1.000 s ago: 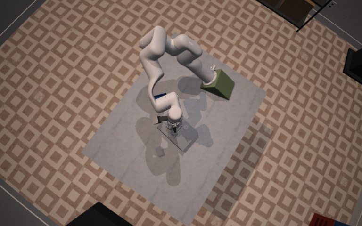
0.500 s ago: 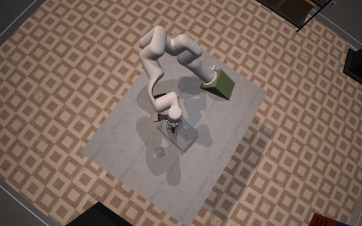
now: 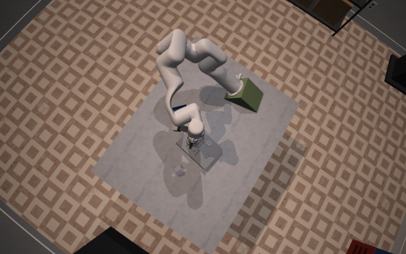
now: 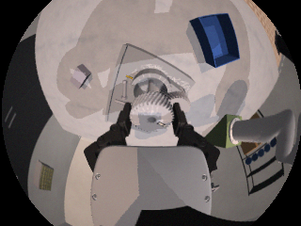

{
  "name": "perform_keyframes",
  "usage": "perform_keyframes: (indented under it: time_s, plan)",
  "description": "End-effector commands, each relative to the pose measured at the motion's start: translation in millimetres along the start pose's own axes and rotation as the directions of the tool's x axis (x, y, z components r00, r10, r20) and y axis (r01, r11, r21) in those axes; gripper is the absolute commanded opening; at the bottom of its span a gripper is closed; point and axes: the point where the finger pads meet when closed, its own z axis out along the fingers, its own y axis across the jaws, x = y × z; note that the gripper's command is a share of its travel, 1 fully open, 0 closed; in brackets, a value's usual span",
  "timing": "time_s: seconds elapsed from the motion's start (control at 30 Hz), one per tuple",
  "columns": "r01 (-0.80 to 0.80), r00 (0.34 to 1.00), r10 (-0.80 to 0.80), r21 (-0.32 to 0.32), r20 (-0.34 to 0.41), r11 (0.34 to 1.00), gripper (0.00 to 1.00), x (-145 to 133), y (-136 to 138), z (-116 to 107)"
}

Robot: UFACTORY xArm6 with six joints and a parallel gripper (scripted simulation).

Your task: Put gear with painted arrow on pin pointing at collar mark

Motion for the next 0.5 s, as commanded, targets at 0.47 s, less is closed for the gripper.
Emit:
perform_keyframes:
  time_s: [0.47]
  plan:
    - [-0.539,0.843,0.539,0.007,0.000,0.843,0.00,0.1,-0.9,-1.3]
